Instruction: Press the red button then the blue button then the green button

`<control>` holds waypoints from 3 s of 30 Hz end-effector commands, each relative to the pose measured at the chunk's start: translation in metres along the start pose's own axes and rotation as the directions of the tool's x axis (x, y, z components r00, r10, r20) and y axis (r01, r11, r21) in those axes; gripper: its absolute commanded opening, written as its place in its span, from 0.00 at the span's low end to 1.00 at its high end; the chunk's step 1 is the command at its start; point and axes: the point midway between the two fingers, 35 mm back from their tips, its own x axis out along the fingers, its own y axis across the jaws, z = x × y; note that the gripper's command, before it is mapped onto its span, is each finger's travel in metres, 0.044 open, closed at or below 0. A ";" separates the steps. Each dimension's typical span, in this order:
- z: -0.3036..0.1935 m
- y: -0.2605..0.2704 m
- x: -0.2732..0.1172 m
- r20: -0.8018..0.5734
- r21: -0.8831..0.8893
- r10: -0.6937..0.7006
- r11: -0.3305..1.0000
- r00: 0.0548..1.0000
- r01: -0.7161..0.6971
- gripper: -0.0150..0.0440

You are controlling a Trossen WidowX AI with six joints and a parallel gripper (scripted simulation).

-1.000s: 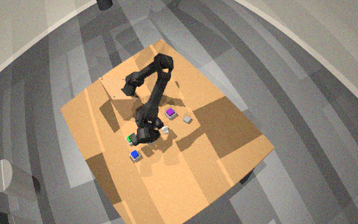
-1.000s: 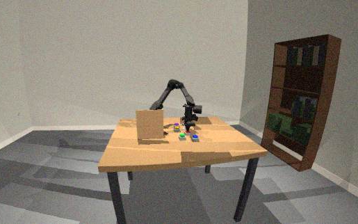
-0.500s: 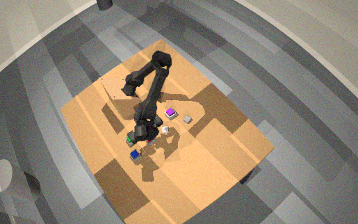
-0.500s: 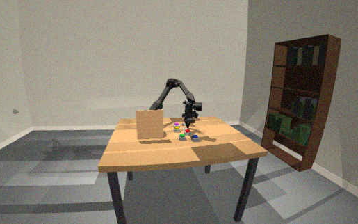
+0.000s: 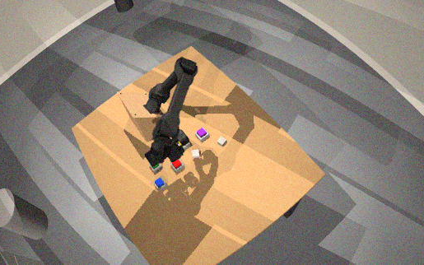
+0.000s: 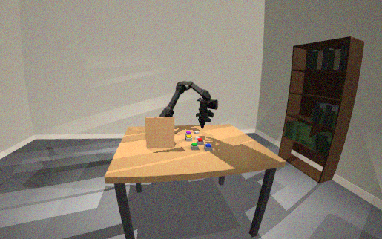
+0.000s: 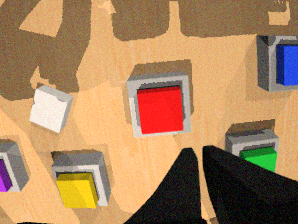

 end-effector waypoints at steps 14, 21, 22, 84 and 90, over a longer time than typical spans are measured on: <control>0.022 -0.105 0.028 0.007 -0.001 -0.009 1.000 1.000 0.009 0.29; 0.021 -0.104 0.059 0.007 -0.001 -0.007 1.000 1.000 0.007 0.29; 0.021 -0.104 0.059 0.007 -0.001 -0.007 1.000 1.000 0.007 0.29; 0.005 -0.101 -0.005 0.005 0.000 -0.011 1.000 1.000 0.011 0.29; -0.058 -0.079 -0.004 0.002 0.004 -0.010 1.000 1.000 0.010 0.29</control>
